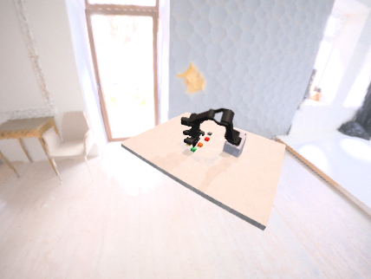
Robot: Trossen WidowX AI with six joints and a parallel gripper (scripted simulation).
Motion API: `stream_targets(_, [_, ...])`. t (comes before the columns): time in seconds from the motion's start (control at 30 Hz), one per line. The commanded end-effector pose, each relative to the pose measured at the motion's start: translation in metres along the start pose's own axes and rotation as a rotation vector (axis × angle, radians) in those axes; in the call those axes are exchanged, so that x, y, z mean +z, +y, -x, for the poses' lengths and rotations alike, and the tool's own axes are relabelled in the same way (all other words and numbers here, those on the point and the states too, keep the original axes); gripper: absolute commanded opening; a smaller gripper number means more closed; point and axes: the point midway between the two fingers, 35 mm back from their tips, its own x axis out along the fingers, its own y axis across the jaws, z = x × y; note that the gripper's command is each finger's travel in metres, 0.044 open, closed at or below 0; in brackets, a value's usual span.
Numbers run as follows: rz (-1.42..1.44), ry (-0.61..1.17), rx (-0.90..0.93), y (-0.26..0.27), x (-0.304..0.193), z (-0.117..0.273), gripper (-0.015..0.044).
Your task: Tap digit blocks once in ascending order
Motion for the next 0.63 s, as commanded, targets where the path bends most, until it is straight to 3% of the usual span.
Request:
stream_targets(0.0, [0.007, -0.002, 0.007, 0.002, 0.0, 0.009, 0.002])
stream_targets(0.27, [0.006, -0.001, 0.004, 0.035, -0.008, 0.088, 0.023])
stream_targets(0.47, [0.006, -0.001, 0.005, 0.036, -0.008, 0.09, 0.0387])
stream_targets(0.6, [0.006, -0.001, 0.005, 0.036, -0.008, 0.09, 0.04])
